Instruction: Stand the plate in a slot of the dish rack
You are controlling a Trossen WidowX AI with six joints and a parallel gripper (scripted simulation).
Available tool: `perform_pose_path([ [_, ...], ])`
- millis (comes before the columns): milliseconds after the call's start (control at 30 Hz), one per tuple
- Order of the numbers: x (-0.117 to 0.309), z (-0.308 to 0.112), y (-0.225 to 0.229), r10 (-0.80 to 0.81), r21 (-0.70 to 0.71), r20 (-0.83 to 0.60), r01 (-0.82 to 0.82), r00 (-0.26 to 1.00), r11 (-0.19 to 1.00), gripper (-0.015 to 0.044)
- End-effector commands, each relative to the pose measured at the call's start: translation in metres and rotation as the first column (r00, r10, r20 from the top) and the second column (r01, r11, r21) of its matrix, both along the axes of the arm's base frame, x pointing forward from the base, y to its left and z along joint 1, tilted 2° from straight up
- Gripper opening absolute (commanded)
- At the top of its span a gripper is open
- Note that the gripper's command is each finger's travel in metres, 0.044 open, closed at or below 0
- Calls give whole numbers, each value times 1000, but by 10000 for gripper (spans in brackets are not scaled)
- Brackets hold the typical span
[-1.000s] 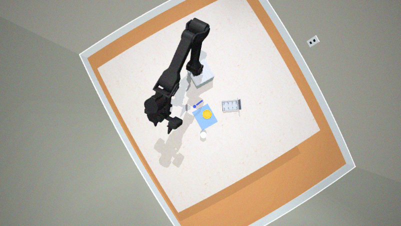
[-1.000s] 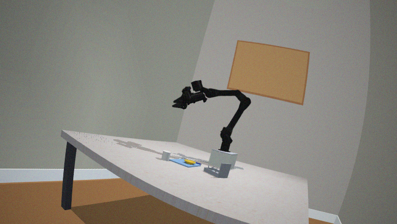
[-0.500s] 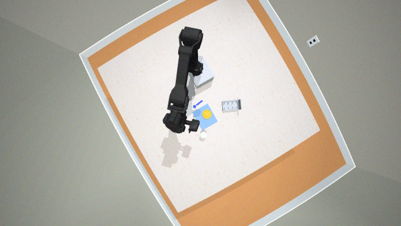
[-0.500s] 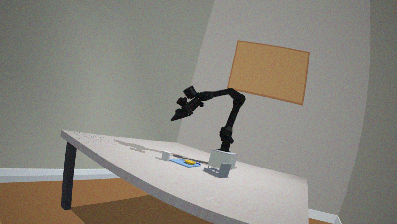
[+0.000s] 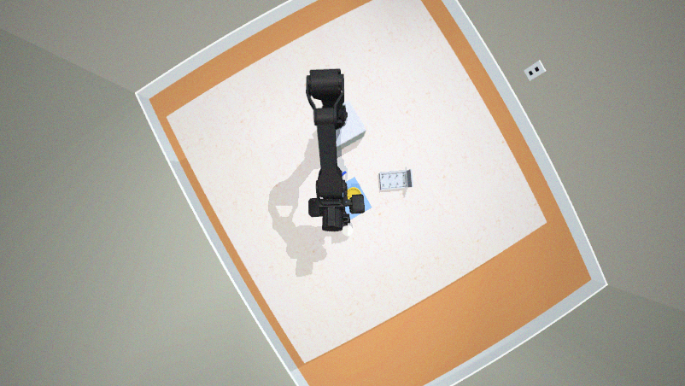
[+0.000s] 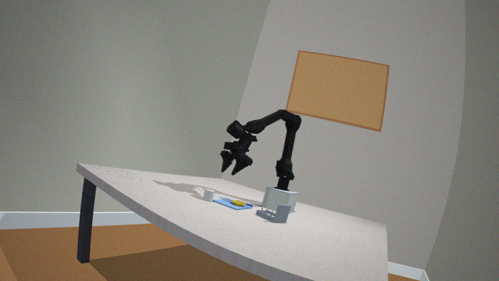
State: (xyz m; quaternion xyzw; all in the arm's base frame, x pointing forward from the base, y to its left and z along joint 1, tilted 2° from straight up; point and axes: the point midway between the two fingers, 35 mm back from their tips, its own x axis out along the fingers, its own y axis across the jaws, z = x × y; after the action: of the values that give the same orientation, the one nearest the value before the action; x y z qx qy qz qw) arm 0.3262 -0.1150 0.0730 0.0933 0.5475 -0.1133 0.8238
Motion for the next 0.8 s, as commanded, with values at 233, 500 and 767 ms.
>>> perform_pose_path([
  [233,-10,-46,52,242,18,-235,-245,941,969,400],
  [500,-23,-70,78,377,51,-367,-386,850,921,400],
  [767,-22,-78,77,378,51,-369,-387,849,921,400],
])
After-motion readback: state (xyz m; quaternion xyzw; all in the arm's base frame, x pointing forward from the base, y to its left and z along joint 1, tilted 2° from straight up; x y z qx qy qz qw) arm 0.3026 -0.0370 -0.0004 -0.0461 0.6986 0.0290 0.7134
